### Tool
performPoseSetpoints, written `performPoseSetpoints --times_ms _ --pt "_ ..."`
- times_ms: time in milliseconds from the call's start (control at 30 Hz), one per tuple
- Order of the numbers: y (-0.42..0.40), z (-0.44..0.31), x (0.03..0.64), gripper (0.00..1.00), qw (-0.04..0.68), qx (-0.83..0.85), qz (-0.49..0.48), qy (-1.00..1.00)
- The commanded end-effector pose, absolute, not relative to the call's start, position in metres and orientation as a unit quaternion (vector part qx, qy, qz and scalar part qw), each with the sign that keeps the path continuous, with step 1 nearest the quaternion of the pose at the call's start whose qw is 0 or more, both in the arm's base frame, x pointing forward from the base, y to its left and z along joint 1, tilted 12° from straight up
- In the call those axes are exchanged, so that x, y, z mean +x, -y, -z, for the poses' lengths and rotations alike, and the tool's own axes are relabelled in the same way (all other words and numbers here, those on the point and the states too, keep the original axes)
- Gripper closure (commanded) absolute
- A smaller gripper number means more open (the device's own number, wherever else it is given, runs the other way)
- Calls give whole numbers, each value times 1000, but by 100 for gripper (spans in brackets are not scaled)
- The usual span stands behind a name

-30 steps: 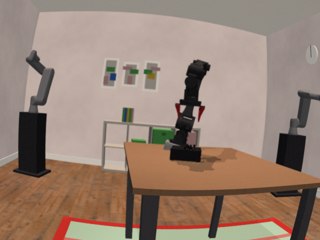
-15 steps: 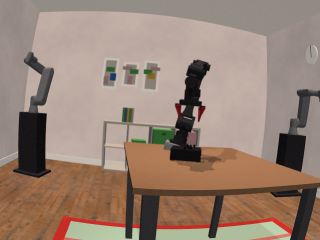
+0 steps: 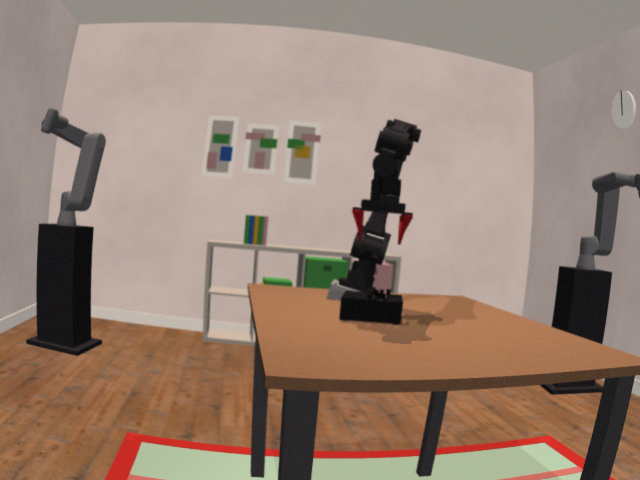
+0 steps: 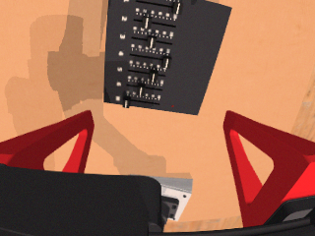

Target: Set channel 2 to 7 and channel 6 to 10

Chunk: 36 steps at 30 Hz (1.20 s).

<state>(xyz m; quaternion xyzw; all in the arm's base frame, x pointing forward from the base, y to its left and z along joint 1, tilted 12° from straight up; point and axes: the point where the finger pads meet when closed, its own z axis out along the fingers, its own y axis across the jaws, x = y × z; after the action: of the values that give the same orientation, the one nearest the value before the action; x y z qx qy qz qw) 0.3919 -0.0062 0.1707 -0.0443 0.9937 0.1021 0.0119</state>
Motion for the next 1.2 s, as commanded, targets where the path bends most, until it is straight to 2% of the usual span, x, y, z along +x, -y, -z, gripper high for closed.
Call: performPoseSetpoints --times_ms 0,533,1167 --pt "2 -197 413 0 39 -4 -95 -995" --pt "-45 -197 415 0 -12 352 -69 -934" --pt "-77 -203 412 0 -15 656 -41 -753"
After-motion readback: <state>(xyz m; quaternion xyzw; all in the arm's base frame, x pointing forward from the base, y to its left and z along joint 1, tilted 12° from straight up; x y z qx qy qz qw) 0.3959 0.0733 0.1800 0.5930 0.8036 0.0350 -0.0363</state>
